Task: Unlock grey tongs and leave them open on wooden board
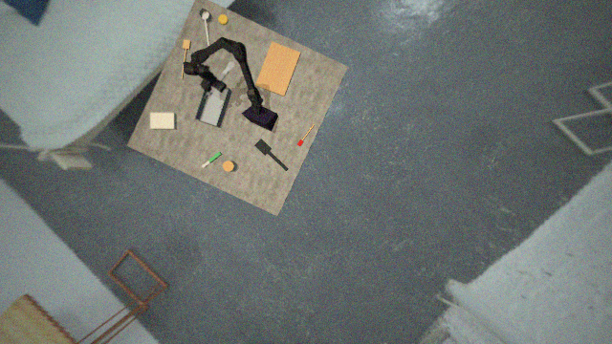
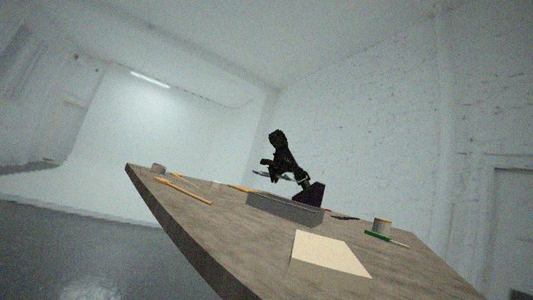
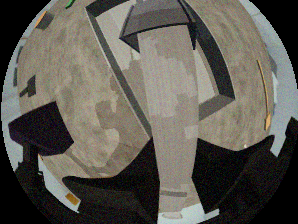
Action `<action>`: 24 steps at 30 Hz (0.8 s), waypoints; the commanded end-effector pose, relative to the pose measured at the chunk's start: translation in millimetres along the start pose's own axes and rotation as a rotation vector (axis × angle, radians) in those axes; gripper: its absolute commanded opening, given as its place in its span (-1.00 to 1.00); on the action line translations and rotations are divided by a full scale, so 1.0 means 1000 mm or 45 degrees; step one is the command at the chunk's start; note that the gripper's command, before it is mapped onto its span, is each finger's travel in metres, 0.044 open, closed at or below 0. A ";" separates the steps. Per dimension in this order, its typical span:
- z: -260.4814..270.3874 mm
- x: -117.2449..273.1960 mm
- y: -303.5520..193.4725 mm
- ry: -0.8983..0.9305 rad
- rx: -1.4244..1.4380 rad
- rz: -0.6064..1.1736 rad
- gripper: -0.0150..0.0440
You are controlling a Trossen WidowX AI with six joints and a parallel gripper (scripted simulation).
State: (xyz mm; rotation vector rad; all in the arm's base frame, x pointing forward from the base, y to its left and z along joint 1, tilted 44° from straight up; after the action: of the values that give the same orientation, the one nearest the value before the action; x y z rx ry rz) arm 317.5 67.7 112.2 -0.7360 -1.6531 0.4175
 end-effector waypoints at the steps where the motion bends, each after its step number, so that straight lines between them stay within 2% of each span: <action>1: -0.005 0.005 -0.009 -0.013 -0.228 -0.004 -1.00; 24: -0.015 0.014 -0.050 -0.007 -1.300 -0.027 -1.00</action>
State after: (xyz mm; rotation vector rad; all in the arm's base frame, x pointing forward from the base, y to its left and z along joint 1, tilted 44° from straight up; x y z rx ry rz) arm 318.7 41.6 148.5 -1.3543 -1.8220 -0.3687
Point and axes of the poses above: the point midway between the two fingers, 35 mm back from their tips, its own x axis back along the fingers, its own z axis across the jaws, y = z × x, the point moved 7 cm from there along x, back along the fingers, and after that the axes turned 6 degrees about -x, right-handed, at the moved point
